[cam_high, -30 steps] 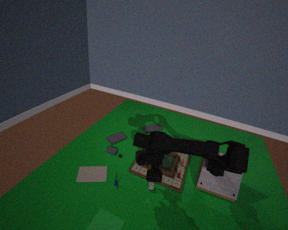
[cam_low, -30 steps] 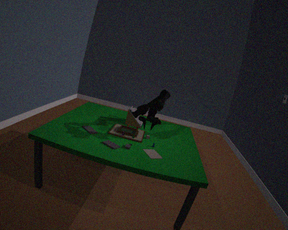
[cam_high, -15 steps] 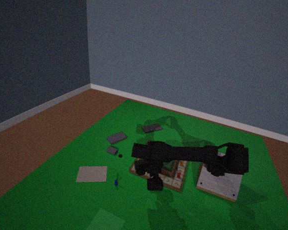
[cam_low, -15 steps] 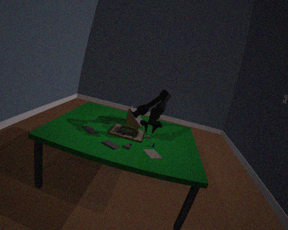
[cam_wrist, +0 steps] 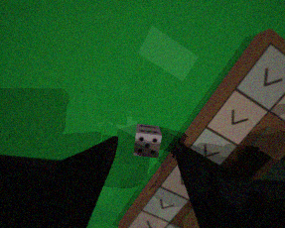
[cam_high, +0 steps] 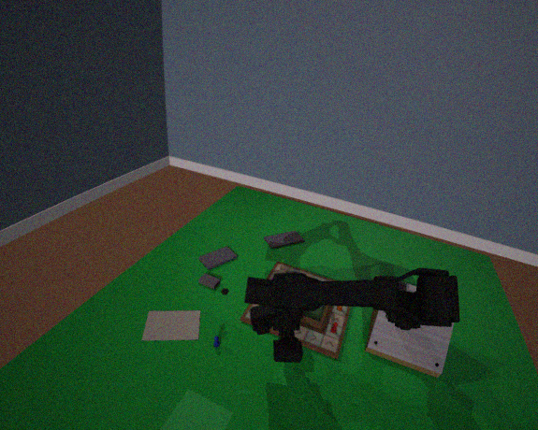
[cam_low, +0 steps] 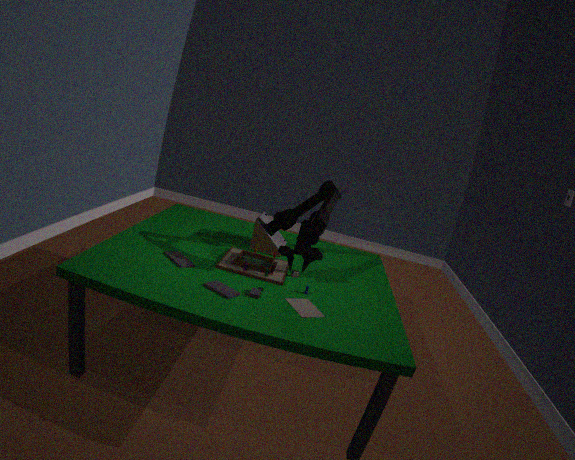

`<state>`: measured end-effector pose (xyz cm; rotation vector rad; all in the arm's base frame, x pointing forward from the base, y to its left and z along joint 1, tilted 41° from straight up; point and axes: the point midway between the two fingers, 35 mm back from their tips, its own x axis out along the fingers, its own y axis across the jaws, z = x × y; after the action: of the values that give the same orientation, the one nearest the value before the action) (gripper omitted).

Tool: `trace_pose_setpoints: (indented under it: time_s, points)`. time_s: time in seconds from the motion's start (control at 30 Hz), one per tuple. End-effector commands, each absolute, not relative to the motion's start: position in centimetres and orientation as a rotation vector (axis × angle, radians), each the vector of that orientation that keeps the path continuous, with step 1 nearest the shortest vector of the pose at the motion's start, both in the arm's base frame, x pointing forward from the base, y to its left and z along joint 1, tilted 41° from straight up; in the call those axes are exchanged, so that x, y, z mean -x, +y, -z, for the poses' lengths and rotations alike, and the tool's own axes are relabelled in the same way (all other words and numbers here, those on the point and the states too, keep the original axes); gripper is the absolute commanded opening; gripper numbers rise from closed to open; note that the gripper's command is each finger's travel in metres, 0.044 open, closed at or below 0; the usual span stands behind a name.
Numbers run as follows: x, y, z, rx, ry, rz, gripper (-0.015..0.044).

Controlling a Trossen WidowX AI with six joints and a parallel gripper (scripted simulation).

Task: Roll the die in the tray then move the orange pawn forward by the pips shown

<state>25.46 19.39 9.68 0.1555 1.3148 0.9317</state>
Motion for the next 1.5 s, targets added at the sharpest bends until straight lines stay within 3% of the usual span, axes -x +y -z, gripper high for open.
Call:
trace_pose_setpoints:
  time_s: [0.0, 0.27, 0.47, 0.7, 0.8, 1.47]
  points:
    - [-25.3, 19.8, -9.0, -0.157, 1.326, -0.926, 0.0275]
    - [-25.2, 20.4, -8.2, -0.158, 1.326, -0.927, 0.0275]
    - [-25.2, 20.4, -8.2, -0.158, 1.326, -0.927, 0.0118]
    - [-25.2, 20.4, -8.2, -0.158, 1.326, -0.927, 0.0071]
    - [-25.3, 20.2, -8.5, -0.156, 1.326, -0.926, 0.0]
    - [-25.3, 12.8, -17.7, -0.154, 1.328, -0.923, 0.0]
